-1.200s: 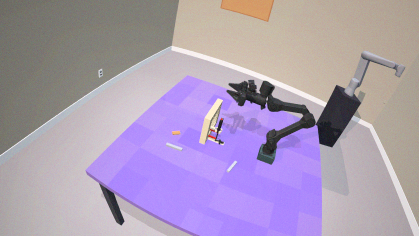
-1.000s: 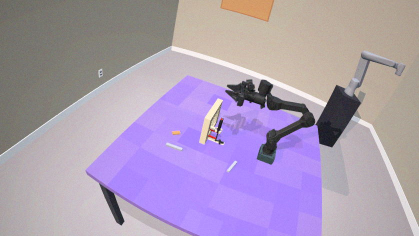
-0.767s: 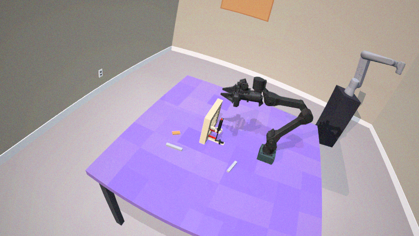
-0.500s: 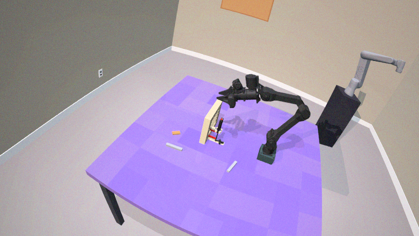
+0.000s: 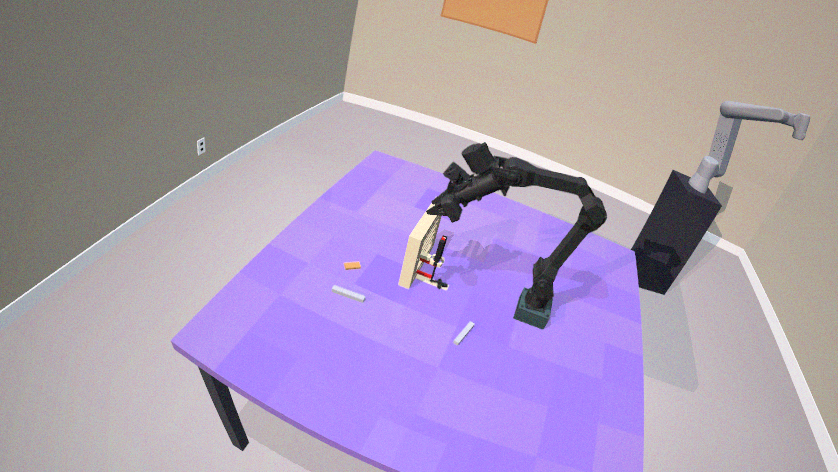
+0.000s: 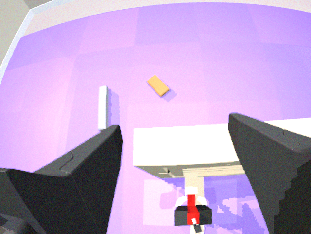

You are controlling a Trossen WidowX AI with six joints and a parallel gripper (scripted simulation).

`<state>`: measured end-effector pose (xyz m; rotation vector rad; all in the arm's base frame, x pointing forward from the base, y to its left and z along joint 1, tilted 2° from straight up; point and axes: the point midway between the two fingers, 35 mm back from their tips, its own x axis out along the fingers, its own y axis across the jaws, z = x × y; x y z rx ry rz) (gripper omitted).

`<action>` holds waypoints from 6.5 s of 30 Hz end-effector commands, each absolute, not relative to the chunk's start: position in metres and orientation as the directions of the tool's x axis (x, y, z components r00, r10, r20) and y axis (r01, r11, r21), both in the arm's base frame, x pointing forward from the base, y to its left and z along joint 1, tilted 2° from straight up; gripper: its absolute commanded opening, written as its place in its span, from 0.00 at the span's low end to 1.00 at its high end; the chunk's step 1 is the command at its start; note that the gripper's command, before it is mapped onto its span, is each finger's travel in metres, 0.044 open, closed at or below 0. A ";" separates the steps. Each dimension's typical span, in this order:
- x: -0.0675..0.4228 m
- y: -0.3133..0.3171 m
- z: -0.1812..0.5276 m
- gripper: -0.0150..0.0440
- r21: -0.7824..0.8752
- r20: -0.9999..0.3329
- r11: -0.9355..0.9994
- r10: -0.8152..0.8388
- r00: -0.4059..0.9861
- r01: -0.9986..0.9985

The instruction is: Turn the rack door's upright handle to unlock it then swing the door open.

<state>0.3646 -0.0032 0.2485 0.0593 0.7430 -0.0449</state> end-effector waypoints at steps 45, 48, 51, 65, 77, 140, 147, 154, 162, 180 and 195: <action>0.333 -0.008 0.175 0.73 -0.035 -0.999 0.989 -0.038 0.021 0.144; 0.333 -0.009 0.170 0.73 -0.035 -0.999 0.989 -0.038 0.021 0.144; 0.334 -0.009 0.165 0.73 -0.035 -0.999 0.989 -0.038 0.021 0.144; 0.333 -0.010 0.142 0.73 -0.035 -0.999 0.989 -0.038 0.021 0.144; 0.332 -0.010 0.125 0.73 -0.034 -0.999 0.989 -0.038 0.021 0.144; 0.332 -0.010 0.125 0.27 -0.014 -0.999 -0.172 -0.038 0.020 -0.985; 0.332 -0.010 0.125 0.27 -0.012 -0.999 -0.203 -0.038 0.020 -0.979; 0.332 -0.010 0.125 0.49 -0.012 -0.999 -0.203 -0.038 0.020 -0.979; 0.332 -0.010 0.125 0.73 -0.014 -0.999 -0.171 -0.038 0.020 -0.985; 0.332 -0.010 0.125 0.73 -0.041 -0.999 0.652 -0.038 0.021 -0.757; 0.332 -0.010 0.125 0.73 -0.040 -0.999 0.992 -0.038 0.021 -0.116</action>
